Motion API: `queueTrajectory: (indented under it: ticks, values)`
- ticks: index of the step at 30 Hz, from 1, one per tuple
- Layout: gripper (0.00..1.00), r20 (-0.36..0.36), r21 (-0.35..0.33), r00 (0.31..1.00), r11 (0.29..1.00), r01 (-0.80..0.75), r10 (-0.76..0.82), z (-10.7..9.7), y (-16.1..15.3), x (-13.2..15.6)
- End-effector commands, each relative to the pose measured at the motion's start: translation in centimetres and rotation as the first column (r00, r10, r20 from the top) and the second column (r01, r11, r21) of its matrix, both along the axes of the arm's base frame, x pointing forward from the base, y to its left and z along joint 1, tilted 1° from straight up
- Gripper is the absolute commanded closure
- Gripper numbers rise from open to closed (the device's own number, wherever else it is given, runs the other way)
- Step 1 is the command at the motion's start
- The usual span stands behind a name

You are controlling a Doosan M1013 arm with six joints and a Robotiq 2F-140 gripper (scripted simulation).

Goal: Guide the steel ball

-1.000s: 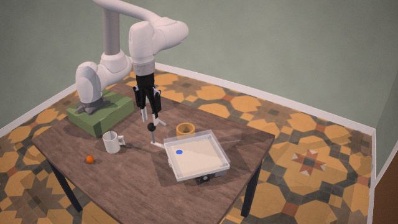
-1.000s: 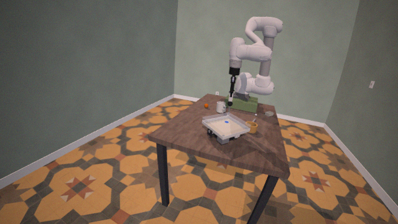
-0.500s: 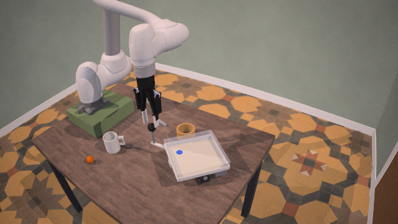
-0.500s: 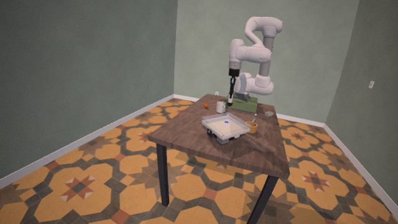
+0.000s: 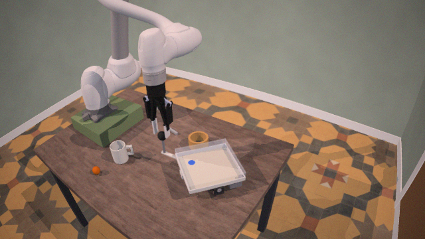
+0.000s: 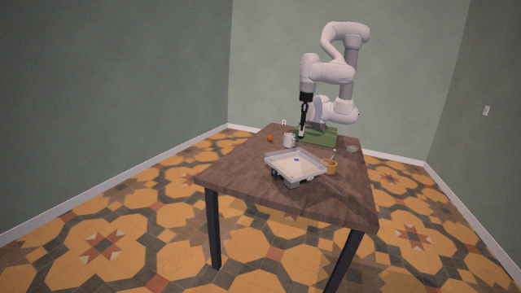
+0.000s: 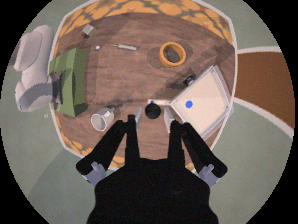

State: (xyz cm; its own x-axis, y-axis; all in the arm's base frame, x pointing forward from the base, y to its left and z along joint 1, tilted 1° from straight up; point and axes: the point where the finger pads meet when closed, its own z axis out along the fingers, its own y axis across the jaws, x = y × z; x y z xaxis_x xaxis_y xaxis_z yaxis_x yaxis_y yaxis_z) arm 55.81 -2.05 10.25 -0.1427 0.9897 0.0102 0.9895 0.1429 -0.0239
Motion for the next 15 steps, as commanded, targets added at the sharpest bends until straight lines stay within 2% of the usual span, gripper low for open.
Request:
queueTrajectory:
  ticks: [1, 15]
  values:
    - [0.64, 0.000, 0.000, 1.000, 1.000, 0.000, 0.000, -0.15, 0.01, 0.00]
    - [0.64, 0.000, 0.000, 1.000, 1.000, 0.000, 0.000, -0.48, 0.01, 0.00]
